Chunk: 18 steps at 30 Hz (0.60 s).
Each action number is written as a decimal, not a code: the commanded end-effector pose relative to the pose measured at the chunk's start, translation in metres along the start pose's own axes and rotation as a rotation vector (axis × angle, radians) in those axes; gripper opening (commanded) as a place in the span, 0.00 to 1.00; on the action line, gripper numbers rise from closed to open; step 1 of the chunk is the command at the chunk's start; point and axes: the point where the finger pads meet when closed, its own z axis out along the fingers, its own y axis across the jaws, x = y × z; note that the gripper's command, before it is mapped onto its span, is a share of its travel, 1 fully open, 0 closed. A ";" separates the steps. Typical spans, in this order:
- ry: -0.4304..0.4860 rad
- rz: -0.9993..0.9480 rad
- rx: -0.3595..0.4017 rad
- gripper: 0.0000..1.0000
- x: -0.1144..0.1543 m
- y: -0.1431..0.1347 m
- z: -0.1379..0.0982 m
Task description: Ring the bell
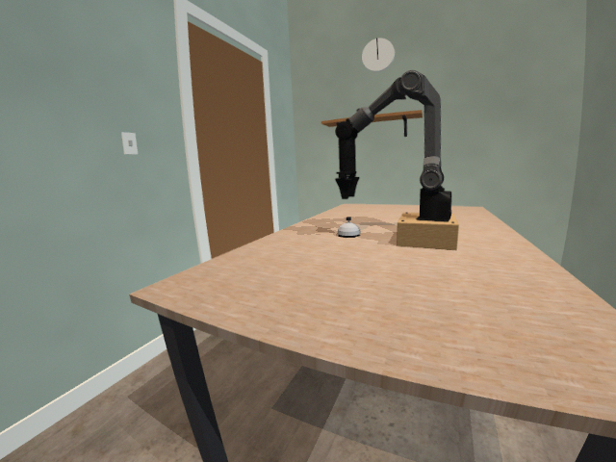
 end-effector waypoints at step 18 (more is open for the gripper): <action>0.002 0.000 0.000 0.00 0.000 0.000 0.000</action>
